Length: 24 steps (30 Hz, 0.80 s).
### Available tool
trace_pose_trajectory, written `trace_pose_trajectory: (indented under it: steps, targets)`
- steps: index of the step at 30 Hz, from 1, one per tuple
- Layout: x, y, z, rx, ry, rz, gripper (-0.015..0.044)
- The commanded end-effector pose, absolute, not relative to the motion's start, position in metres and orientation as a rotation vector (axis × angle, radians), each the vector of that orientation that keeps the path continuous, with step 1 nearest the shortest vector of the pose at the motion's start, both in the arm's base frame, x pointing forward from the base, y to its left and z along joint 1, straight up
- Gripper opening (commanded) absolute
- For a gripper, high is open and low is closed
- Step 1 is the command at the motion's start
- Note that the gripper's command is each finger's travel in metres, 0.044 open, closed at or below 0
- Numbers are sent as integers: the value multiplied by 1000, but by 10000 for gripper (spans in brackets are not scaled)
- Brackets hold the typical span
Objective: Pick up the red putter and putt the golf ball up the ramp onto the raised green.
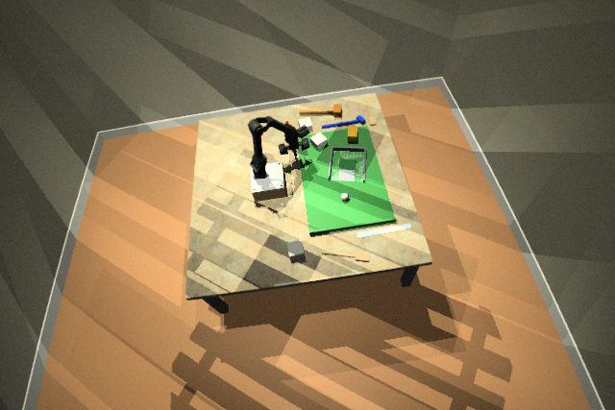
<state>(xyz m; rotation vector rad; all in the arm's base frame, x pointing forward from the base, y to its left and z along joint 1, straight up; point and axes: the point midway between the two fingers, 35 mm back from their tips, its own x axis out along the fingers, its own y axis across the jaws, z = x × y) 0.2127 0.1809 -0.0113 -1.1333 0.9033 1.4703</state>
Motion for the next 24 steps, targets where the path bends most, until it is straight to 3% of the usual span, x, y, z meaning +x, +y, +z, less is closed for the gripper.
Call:
trace_pose_trajectory:
  steps: [1,13,24]
  targets:
    - [213,180,-17,-1142,903,1471,440]
    - [213,180,-34,-1142,904,1471,440]
    - [213,181,-30,-1133,904,1471,151]
